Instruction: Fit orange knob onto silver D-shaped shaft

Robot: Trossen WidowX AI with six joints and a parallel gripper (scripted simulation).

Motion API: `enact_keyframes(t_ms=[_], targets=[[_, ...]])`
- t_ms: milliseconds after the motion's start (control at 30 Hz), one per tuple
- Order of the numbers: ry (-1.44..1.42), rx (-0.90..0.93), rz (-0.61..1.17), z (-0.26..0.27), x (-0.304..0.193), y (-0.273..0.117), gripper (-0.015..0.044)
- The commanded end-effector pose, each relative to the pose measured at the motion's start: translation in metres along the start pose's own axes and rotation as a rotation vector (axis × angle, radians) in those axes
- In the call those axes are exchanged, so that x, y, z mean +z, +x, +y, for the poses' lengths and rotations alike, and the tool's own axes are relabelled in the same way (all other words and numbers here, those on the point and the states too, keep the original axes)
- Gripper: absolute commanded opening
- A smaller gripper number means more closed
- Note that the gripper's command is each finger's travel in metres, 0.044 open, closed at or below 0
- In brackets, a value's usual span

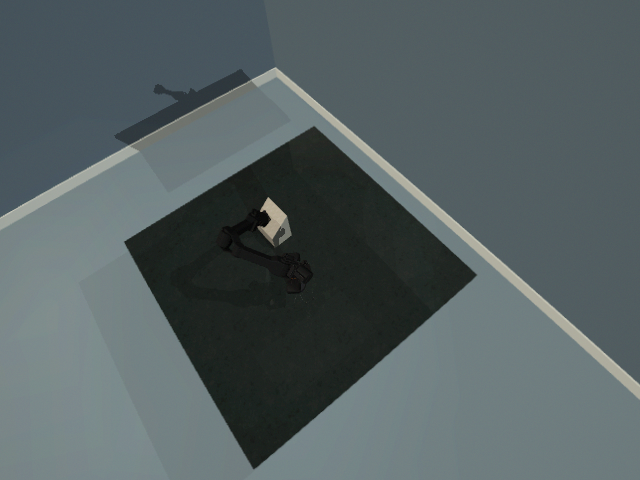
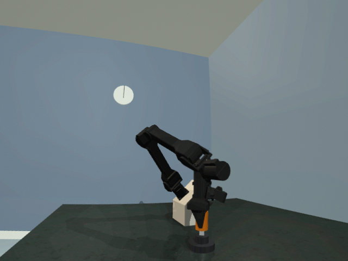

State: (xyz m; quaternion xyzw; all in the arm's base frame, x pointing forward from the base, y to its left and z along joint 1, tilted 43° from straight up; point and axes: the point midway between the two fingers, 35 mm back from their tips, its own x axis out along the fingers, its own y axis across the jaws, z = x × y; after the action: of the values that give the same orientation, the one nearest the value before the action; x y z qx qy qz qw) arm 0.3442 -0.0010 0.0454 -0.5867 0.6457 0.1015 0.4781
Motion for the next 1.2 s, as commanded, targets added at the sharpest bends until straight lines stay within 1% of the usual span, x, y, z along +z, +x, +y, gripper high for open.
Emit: enact_keyframes(t_ms=[0, 1167], targets=[[0.007, -0.007, -0.005, -0.0008, 0.0011, -0.002, 0.0], [0.007, -0.007, -0.005, -0.001, 0.0012, -0.0004, 0.0]])
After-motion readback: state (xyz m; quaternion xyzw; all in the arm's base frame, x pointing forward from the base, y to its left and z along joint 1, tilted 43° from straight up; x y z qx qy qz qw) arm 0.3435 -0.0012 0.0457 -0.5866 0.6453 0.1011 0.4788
